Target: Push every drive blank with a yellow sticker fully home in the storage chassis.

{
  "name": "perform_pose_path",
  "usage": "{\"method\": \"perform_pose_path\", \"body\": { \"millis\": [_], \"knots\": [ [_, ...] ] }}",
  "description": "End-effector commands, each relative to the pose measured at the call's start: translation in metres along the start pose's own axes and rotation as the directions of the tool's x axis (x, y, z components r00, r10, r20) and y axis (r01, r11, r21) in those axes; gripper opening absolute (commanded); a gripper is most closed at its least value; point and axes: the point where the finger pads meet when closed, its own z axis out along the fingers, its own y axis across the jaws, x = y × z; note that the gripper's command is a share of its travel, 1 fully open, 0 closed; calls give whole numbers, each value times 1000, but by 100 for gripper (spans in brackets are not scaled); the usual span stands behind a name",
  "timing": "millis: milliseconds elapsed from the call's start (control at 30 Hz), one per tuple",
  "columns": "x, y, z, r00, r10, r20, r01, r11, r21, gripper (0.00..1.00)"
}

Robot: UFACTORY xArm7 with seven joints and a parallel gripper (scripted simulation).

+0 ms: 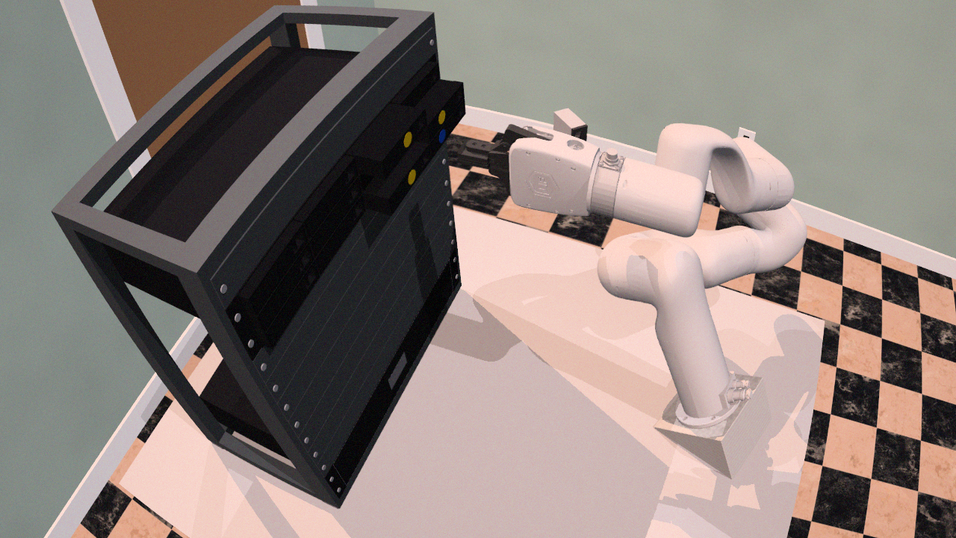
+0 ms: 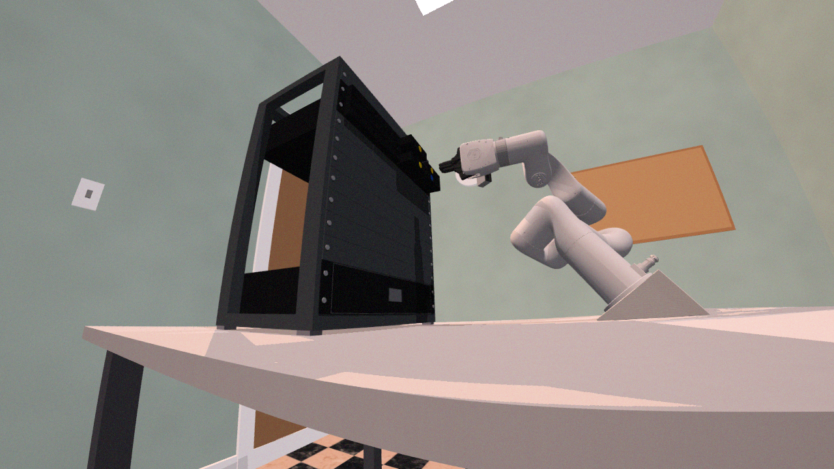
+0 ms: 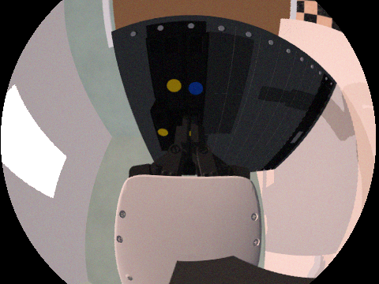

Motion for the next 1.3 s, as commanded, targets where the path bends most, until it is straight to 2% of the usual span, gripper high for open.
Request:
{"method": "perform_pose_path", "body": {
  "millis": [0,133,567,700,767,1000,1267],
  "knots": [
    [-24,1,-9,1000,2,-7,-2,1000,-1,0],
    [-45,4,-15,1000,2,-7,-2,1000,-1,0],
    [-61,6,-19,1000,2,-7,-2,1000,-1,0],
    [-60,6,-6,1000,2,-7,-2,1000,-1,0],
    [-60,6,-6,1000,2,-7,-2,1000,-1,0],
    [-60,6,30,1000,2,-7,-2,1000,-1,0],
    [-60,6,34,1000,2,-7,-2,1000,-1,0]
  ]
}}
